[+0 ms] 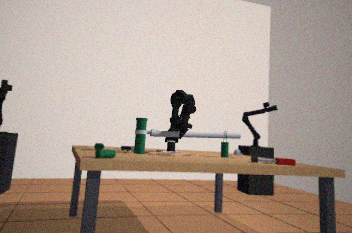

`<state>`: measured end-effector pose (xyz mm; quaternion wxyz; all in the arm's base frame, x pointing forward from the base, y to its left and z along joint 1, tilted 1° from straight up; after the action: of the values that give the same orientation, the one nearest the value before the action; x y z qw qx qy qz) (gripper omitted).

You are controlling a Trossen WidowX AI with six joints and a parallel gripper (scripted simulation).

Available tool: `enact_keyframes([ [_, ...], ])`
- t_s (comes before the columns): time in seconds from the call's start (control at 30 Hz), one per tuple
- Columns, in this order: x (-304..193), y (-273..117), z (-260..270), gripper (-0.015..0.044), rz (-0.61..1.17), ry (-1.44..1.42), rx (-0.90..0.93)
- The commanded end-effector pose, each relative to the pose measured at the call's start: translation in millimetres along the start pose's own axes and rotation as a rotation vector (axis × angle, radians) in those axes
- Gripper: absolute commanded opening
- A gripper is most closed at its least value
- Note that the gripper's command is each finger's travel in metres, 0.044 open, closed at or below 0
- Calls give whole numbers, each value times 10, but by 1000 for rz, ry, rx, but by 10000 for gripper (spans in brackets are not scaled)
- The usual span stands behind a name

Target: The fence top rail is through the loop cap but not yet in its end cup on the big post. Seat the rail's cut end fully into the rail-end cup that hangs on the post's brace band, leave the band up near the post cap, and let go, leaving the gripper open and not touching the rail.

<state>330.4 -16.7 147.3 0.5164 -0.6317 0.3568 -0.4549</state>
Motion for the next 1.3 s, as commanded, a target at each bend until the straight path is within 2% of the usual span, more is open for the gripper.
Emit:
enact_keyframes([
  [0.0, 33, -29, -12, 0, -12, 2, 1],
  [1.27, 14, -16, -12, 0, 9, 0, -2],
])
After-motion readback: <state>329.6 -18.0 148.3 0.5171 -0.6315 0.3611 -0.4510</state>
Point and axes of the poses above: the point midway between the two fingers, 35 mm back from their tips, its own y axis out along the fingers, its own z axis across the jaws, x = y × z, the point moved 1 cm from there along -y, back along the fingers, and after that the axes turned 14 degrees about -y, right-handed, at the moved point
